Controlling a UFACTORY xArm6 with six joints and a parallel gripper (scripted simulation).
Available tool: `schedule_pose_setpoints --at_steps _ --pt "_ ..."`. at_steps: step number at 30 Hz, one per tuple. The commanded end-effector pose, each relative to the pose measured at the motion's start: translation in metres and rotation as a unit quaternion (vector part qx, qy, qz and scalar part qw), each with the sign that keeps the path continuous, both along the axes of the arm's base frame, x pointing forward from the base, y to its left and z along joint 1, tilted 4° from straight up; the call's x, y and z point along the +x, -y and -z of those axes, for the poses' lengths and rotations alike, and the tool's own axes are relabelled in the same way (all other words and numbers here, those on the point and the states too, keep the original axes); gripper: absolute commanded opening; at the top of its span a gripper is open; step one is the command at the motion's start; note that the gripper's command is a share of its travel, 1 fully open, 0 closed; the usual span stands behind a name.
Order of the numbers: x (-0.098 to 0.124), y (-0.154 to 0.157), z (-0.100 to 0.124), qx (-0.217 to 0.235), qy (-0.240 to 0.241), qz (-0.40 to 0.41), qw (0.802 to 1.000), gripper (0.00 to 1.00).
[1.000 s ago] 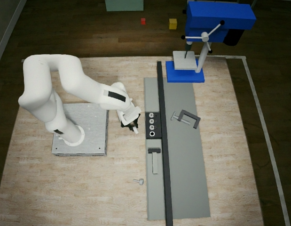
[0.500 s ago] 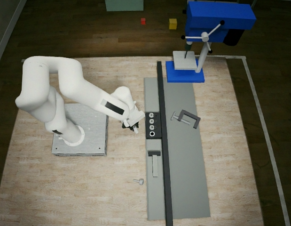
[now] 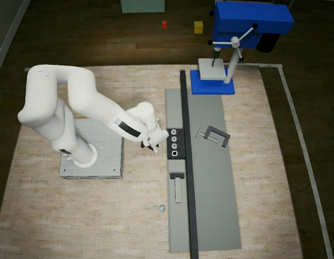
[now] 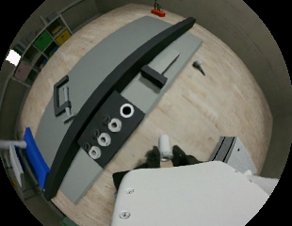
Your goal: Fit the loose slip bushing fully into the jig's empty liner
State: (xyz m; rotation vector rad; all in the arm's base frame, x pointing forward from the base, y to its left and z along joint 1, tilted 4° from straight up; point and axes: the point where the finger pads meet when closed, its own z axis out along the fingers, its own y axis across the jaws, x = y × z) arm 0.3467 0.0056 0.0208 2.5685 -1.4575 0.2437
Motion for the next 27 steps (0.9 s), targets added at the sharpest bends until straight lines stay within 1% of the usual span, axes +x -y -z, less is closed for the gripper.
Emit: schedule_pose_setpoints --at_steps 1,7,18,21,24,26,27 --pt "0.0012 -0.0001 -0.001 0.038 -0.024 0.002 0.999 0.26" --pt "0.0021 -0.0014 -0.0014 0.075 -0.037 0.003 0.997 0.26" --pt "0.0022 -0.0005 -0.0012 0.086 -0.044 0.004 0.995 0.26" --pt "0.0015 0.002 -0.0006 0.103 -0.06 0.008 0.993 0.26" --pt "0.0009 0.0029 -0.0002 0.133 -0.081 0.011 0.988 0.26" --pt "0.0009 0.0029 -0.0002 0.133 -0.081 0.011 0.988 0.26" --pt "0.0009 0.0025 -0.0002 0.144 -0.087 0.012 0.986 0.26"
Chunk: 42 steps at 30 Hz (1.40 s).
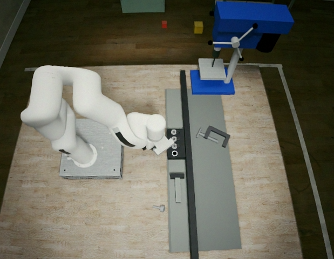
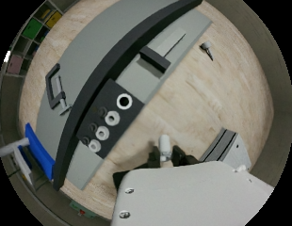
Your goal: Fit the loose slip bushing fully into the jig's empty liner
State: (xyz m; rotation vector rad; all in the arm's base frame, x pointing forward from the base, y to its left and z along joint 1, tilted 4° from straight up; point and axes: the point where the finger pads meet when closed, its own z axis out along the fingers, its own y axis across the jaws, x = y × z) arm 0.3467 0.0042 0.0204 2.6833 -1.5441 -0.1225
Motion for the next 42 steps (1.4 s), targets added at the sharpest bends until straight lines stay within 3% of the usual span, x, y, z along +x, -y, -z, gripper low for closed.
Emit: schedule_pose_setpoints --at_steps 1,5,11,20,24,31,42 --pt "0.0011 0.0004 -0.0008 0.038 -0.021 0.001 0.999 0.26" --pt "0.0022 -0.0026 -0.0017 0.07 -0.031 0.001 0.997 0.26" --pt "0.0019 -0.0024 -0.0013 0.084 -0.041 0.003 0.996 0.26" --pt "0.0022 -0.0029 -0.0017 0.181 -0.096 0.01 0.979 0.26" --pt "0.0023 -0.0031 -0.0017 0.189 -0.101 0.011 0.977 0.26" --pt "0.0021 -0.0031 -0.0014 0.282 -0.157 0.018 0.946 0.26" --pt "0.0024 -0.0031 -0.0019 0.294 -0.162 0.019 0.942 0.26"
